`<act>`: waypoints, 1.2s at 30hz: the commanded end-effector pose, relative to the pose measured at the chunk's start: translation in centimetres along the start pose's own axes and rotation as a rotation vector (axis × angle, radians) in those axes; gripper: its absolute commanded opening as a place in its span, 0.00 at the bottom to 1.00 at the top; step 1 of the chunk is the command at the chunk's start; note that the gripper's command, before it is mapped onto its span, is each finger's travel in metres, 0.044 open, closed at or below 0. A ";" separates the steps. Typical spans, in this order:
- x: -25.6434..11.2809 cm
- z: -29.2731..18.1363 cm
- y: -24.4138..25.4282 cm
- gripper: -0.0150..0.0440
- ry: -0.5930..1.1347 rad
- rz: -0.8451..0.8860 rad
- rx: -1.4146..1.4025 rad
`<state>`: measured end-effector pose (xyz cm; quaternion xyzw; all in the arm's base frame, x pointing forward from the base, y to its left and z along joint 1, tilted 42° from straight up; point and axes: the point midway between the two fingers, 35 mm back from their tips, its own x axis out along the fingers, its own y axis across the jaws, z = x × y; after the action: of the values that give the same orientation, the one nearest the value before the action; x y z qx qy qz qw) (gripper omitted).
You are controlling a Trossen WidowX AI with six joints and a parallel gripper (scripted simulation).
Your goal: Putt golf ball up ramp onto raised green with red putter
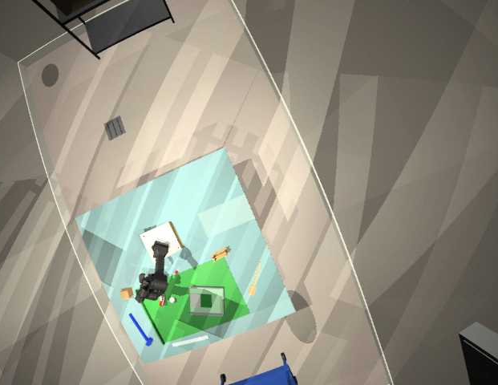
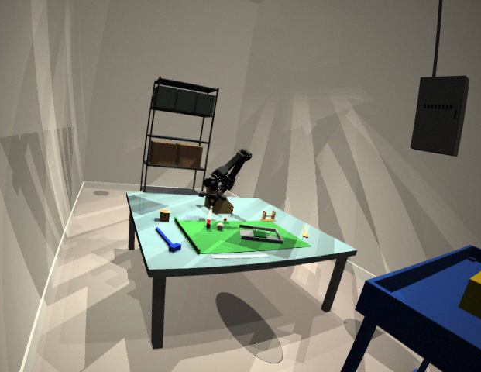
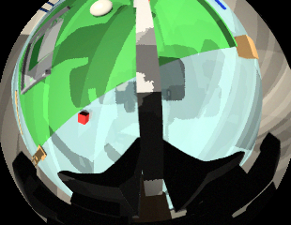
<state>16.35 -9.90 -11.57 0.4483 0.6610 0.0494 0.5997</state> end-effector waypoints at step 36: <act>-3.1 0.5 13.2 0.25 -0.006 0.004 -0.003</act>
<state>23.03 -2.63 -3.09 0.4517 0.6679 0.0531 0.5891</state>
